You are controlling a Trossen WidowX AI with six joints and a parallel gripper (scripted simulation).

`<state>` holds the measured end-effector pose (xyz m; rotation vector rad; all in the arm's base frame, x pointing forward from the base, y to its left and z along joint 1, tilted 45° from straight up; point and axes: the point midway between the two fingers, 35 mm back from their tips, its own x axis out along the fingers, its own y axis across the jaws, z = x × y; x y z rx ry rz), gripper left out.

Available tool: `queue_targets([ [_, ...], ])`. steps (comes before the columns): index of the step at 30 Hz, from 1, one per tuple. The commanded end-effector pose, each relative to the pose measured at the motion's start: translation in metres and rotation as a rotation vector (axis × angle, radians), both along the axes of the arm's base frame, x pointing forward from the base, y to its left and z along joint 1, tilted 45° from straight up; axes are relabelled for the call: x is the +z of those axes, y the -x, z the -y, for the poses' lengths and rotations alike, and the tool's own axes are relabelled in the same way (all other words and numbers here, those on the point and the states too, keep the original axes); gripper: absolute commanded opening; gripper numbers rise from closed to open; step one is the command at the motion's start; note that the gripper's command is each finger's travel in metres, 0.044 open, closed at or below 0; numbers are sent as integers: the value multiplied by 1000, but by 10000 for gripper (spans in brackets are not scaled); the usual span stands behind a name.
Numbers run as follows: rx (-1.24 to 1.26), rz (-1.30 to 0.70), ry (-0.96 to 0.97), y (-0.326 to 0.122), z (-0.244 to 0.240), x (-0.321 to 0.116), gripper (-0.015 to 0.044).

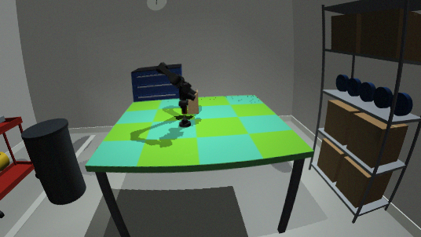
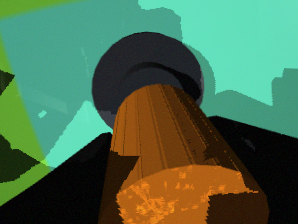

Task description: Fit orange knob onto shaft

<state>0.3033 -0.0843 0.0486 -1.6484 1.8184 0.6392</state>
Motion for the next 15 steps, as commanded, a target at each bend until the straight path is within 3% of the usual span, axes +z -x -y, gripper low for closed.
queue_targets([
  [1, 5, -1, 3, 1, 2, 1, 0],
  [15, 1, 3, 5, 2, 20, -14, 0],
])
